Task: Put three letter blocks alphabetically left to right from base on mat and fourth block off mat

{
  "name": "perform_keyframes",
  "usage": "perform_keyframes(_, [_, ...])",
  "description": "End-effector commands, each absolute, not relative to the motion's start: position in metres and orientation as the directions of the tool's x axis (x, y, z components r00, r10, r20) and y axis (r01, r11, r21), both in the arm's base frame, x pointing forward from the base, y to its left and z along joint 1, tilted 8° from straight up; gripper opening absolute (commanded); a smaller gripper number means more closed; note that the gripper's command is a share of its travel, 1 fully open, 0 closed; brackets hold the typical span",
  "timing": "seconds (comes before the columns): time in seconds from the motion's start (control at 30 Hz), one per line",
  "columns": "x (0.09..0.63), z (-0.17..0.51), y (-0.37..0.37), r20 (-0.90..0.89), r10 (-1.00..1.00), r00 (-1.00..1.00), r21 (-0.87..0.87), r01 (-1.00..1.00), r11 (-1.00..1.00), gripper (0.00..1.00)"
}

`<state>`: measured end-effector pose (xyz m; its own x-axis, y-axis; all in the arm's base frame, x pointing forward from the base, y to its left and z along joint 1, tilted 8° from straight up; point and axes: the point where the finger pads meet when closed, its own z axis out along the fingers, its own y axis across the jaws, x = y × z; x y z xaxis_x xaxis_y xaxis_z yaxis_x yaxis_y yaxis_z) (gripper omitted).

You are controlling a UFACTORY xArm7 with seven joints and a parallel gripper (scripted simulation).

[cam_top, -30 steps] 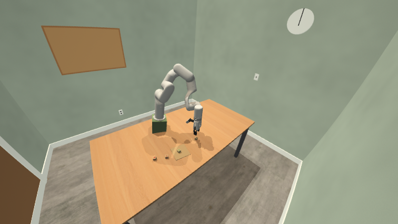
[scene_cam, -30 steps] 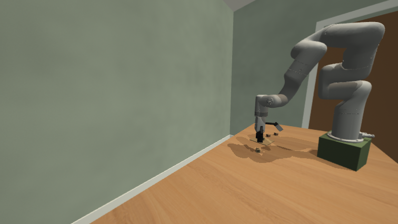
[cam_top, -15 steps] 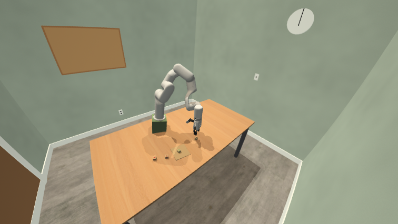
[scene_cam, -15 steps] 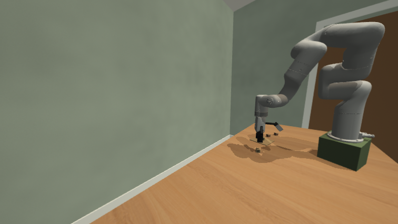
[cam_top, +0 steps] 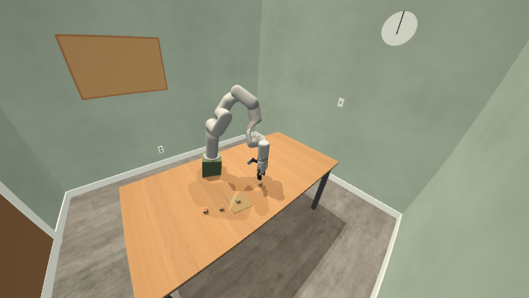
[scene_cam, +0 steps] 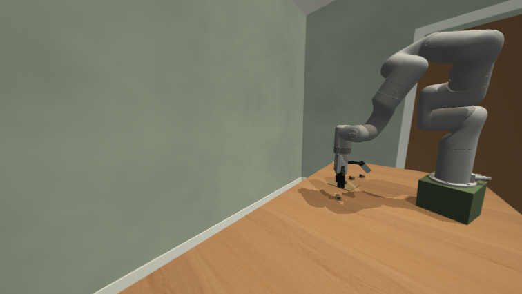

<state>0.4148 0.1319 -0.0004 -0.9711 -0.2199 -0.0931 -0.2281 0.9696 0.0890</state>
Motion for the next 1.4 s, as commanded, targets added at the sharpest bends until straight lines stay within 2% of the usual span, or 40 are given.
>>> perform_keyframes(0.0, [0.416,-0.002,0.132,-0.096,-0.219,-0.971,0.090,-0.228,0.970,0.63])
perform_keyframes(1.37, [0.420,-0.047,0.137,-0.096,-0.219,-0.971,0.090,-0.228,0.970,0.63])
